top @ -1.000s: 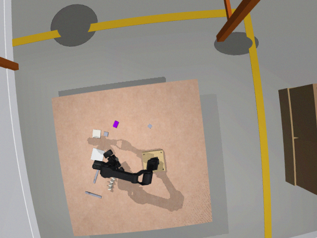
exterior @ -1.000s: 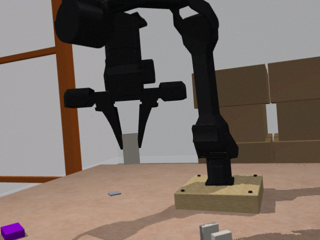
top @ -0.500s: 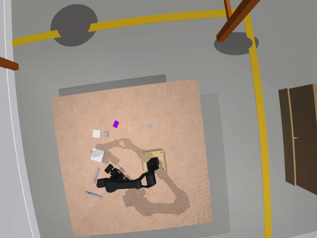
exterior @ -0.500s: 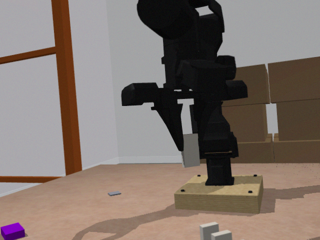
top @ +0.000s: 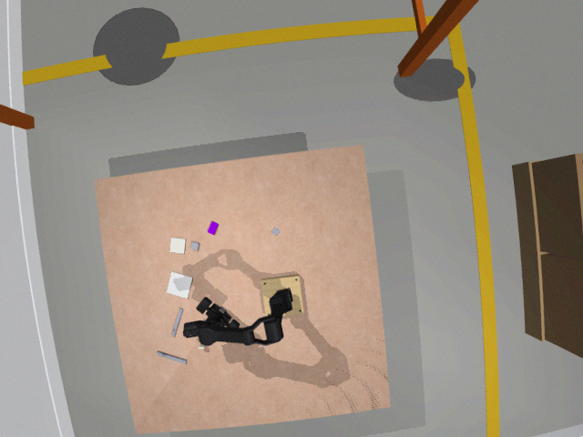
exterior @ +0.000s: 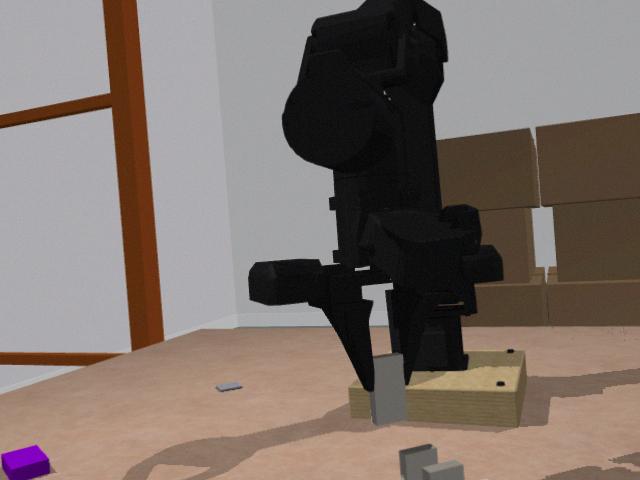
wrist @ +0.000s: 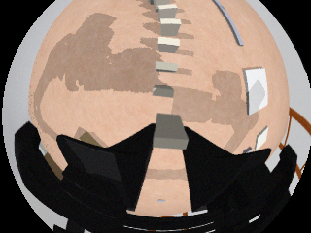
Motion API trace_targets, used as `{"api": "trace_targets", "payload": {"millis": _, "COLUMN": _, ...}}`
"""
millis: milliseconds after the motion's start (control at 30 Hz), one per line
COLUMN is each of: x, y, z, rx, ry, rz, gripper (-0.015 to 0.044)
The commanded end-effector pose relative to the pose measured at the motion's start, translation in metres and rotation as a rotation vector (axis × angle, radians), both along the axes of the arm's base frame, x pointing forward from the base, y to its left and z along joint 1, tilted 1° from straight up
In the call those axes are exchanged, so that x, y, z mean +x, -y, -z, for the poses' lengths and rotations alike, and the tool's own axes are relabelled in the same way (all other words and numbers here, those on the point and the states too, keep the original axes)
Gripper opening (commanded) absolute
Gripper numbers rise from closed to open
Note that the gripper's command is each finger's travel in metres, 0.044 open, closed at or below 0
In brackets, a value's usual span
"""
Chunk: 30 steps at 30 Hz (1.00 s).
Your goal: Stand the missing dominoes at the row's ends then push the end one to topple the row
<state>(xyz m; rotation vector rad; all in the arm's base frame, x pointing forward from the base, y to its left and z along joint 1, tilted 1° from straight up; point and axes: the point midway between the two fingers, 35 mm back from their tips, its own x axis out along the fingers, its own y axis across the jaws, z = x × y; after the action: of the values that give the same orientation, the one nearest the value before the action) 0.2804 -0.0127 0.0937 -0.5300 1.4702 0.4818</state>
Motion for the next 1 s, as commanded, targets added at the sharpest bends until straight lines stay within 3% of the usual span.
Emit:
{"api": "trace_targets", "payload": {"millis": 0, "x": -0.002, "y": 0.0, "z": 0.022, "rx": 0.002, "ry": -0.014, "rz": 0.002, "gripper": 0.0107}}
{"api": "trace_targets", "payload": {"millis": 300, "x": -0.008, "y": 0.0, "z": 0.059, "rx": 0.002, "ry": -0.015, "rz": 0.002, "gripper": 0.0107}}
{"api": "trace_targets", "payload": {"millis": 733, "x": -0.008, "y": 0.0, "z": 0.06, "rx": 0.002, "ry": -0.015, "rz": 0.002, "gripper": 0.0107}}
{"api": "trace_targets", "payload": {"millis": 967, "x": -0.008, "y": 0.0, "z": 0.06, "rx": 0.002, "ry": -0.015, "rz": 0.002, "gripper": 0.0291}}
